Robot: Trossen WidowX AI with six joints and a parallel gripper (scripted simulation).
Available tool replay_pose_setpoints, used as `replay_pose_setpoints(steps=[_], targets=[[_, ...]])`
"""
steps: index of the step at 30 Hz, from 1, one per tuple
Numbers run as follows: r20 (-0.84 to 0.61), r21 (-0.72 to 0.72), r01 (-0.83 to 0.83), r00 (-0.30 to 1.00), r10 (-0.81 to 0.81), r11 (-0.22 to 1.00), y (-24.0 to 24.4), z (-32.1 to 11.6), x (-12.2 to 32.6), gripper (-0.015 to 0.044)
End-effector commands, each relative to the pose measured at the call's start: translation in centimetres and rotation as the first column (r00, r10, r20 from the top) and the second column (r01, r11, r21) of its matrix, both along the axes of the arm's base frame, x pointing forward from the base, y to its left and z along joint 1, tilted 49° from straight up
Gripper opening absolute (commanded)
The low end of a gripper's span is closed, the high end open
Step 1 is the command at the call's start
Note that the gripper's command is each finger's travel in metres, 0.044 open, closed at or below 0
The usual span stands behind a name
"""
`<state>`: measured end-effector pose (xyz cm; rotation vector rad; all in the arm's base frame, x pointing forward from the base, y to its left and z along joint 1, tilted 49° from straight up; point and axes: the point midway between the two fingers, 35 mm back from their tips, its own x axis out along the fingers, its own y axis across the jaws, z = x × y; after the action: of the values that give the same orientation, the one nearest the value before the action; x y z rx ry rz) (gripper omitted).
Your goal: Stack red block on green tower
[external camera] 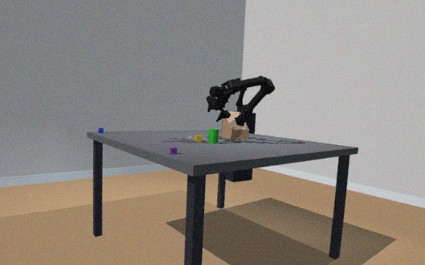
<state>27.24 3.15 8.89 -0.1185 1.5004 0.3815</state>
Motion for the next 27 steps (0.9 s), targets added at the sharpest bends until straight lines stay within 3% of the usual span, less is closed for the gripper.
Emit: replay_pose_setpoints(steps=[1,10,20,27], targets=[[-0.109,0.073,0.075,0.992,-0.066,0.995,-1.2,-2.4,-1.2,0.044],[-0.328,0.246,0.316,0.917,-0.228,0.916,-3.6,-6.4,-4.0,0.044],[-0.523,0.393,0.587,0.776,-0.353,0.708,-5.3,-9.4,-7.0,0.044],[-0.545,0.408,0.619,0.755,-0.365,0.671,-5.6,-9.7,-7.3,0.044]])
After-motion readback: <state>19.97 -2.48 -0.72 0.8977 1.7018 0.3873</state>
